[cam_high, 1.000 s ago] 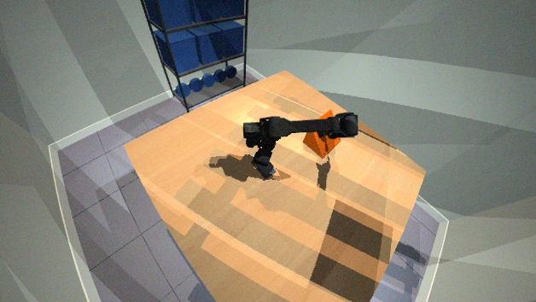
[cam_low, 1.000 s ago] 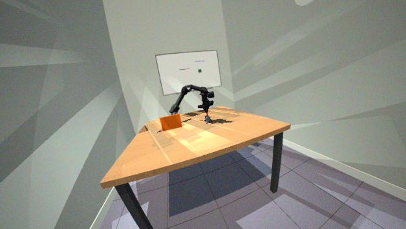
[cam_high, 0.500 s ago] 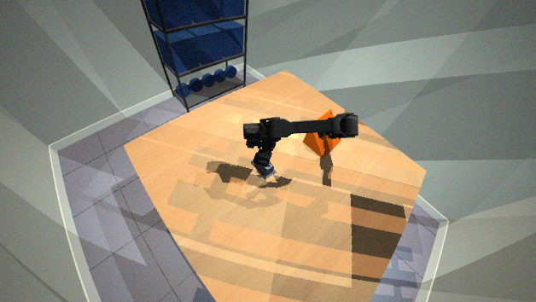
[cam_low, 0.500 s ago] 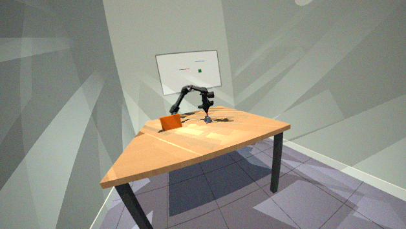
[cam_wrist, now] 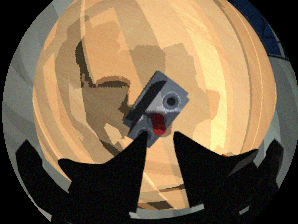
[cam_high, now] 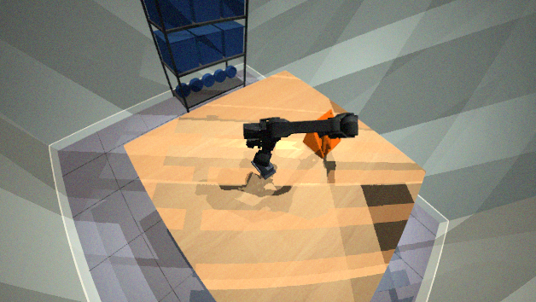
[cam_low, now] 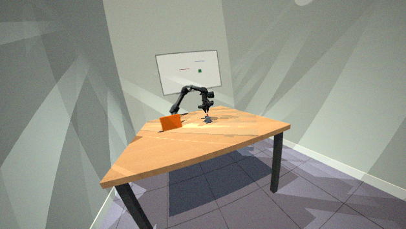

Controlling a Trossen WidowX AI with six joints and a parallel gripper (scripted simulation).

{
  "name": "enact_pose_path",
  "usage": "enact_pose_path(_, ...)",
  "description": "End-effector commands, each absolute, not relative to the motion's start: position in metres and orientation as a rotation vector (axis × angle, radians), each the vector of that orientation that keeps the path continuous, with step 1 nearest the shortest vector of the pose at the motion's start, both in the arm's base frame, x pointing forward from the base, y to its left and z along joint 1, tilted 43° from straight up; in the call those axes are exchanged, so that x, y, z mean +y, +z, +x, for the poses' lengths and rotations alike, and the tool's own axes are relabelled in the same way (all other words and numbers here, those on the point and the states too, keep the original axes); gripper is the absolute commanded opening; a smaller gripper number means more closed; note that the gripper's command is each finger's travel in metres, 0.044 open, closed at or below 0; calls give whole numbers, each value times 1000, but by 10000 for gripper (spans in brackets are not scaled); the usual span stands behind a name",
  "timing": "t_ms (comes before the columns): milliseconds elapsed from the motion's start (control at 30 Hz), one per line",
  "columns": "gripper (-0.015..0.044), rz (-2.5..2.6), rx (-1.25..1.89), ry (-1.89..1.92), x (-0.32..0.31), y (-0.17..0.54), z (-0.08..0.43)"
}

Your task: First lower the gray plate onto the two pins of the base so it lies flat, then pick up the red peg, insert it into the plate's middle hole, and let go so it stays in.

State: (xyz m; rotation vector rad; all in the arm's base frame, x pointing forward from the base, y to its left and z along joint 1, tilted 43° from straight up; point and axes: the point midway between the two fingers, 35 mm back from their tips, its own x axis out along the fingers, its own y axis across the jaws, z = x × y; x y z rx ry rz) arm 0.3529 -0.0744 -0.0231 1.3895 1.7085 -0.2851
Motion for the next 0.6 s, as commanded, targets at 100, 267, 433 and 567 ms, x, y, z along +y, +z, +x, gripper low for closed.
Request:
enact_pose_path(100, 150, 1389, 1709, -285, -75, -23, 353)
enact_pose_path(267, 150, 1394, 1710, -287, -76, -22, 353)
enact_pose_path(433, 150, 1402, 1713, -290, -78, -19, 351)
enact_pose_path(567, 150, 1402, 1713, -290, -80, -18, 350)
